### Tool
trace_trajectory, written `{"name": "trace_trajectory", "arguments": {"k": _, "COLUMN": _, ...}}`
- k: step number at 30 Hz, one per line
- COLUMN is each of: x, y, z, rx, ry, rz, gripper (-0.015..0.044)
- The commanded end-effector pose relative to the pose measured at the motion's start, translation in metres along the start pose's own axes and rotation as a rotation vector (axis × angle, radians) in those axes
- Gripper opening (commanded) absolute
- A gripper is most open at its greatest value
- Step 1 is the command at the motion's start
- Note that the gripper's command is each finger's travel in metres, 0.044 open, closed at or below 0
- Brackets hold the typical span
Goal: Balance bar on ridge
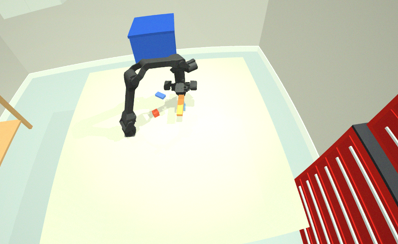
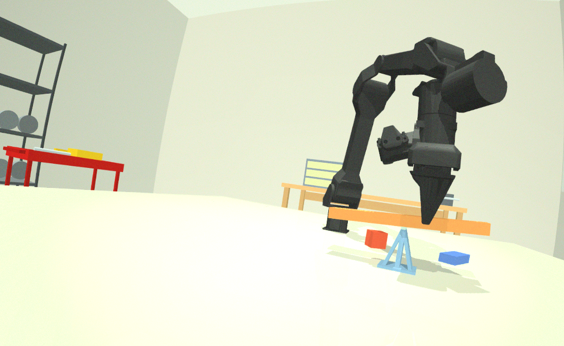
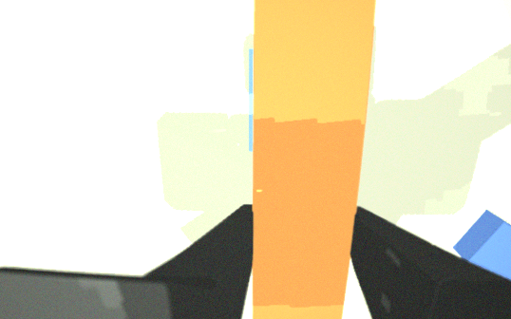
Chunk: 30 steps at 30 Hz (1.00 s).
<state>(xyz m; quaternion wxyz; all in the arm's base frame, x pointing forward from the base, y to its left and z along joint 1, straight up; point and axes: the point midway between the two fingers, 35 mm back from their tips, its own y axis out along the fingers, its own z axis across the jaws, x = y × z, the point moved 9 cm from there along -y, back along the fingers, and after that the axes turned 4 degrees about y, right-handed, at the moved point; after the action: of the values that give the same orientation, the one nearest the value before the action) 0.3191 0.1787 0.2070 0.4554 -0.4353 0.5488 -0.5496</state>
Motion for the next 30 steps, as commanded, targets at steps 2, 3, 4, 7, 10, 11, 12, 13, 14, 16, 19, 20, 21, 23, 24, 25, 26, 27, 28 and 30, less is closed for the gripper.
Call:
{"name": "trace_trajectory", "arguments": {"k": 2, "x": 0.0001, "y": 0.0005, "z": 0.0004, "rx": 0.004, "ry": 0.001, "rz": -0.001, "gripper": 0.0000}}
{"name": "trace_trajectory", "arguments": {"k": 3, "x": 0.0001, "y": 0.0006, "z": 0.0004, "rx": 0.004, "ry": 0.001, "rz": -0.001, "gripper": 0.0000}}
{"name": "trace_trajectory", "arguments": {"k": 4, "x": 0.0001, "y": 0.0006, "z": 0.0004, "rx": 0.004, "ry": 0.001, "rz": -0.001, "gripper": 0.0000}}
{"name": "trace_trajectory", "arguments": {"k": 7, "x": 0.0002, "y": 0.0010, "z": 0.0003, "rx": 0.004, "ry": 0.001, "rz": -0.001, "gripper": 0.0000}}
{"name": "trace_trajectory", "arguments": {"k": 10, "x": 0.0002, "y": 0.0011, "z": 0.0003, "rx": 0.004, "ry": 0.001, "rz": -0.001, "gripper": 0.0000}}
{"name": "trace_trajectory", "arguments": {"k": 11, "x": 0.0002, "y": 0.0013, "z": 0.0003, "rx": 0.004, "ry": 0.001, "rz": -0.001, "gripper": 0.0000}}
{"name": "trace_trajectory", "arguments": {"k": 12, "x": 0.0002, "y": 0.0013, "z": 0.0003, "rx": 0.004, "ry": 0.001, "rz": -0.001, "gripper": 0.0000}}
{"name": "trace_trajectory", "arguments": {"k": 13, "x": 0.0002, "y": 0.0014, "z": 0.0003, "rx": 0.004, "ry": 0.001, "rz": -0.001, "gripper": 0.0000}}
{"name": "trace_trajectory", "arguments": {"k": 14, "x": 0.0002, "y": 0.0015, "z": 0.0003, "rx": 0.004, "ry": 0.001, "rz": -0.001, "gripper": 0.0000}}
{"name": "trace_trajectory", "arguments": {"k": 16, "x": 0.0002, "y": 0.0016, "z": 0.0002, "rx": 0.004, "ry": 0.001, "rz": -0.001, "gripper": 0.0000}}
{"name": "trace_trajectory", "arguments": {"k": 19, "x": 0.0002, "y": 0.0020, "z": 0.0002, "rx": 0.004, "ry": 0.001, "rz": -0.001, "gripper": 0.0000}}
{"name": "trace_trajectory", "arguments": {"k": 20, "x": 0.0002, "y": 0.0020, "z": 0.0002, "rx": 0.004, "ry": 0.001, "rz": -0.001, "gripper": 0.0000}}
{"name": "trace_trajectory", "arguments": {"k": 21, "x": 0.0002, "y": 0.0021, "z": 0.0002, "rx": 0.004, "ry": 0.001, "rz": -0.001, "gripper": 0.0000}}
{"name": "trace_trajectory", "arguments": {"k": 23, "x": 0.0002, "y": 0.0023, "z": 0.0002, "rx": 0.004, "ry": 0.001, "rz": -0.001, "gripper": 0.0000}}
{"name": "trace_trajectory", "arguments": {"k": 24, "x": 0.0002, "y": 0.0023, "z": 0.0002, "rx": 0.004, "ry": 0.001, "rz": -0.001, "gripper": 0.0000}}
{"name": "trace_trajectory", "arguments": {"k": 25, "x": 0.0002, "y": 0.0024, "z": 0.0002, "rx": 0.004, "ry": 0.001, "rz": -0.001, "gripper": 0.0000}}
{"name": "trace_trajectory", "arguments": {"k": 26, "x": 0.0002, "y": 0.0025, "z": 0.0002, "rx": 0.004, "ry": 0.001, "rz": -0.001, "gripper": 0.0000}}
{"name": "trace_trajectory", "arguments": {"k": 27, "x": 0.0002, "y": 0.0027, "z": 0.0001, "rx": 0.004, "ry": 0.001, "rz": -0.001, "gripper": 0.0000}}
{"name": "trace_trajectory", "arguments": {"k": 28, "x": 0.0002, "y": 0.0027, "z": 0.0001, "rx": 0.004, "ry": 0.001, "rz": -0.001, "gripper": 0.0000}}
{"name": "trace_trajectory", "arguments": {"k": 30, "x": 0.0001, "y": 0.0028, "z": 0.0001, "rx": 0.004, "ry": 0.001, "rz": -0.001, "gripper": 0.0000}}
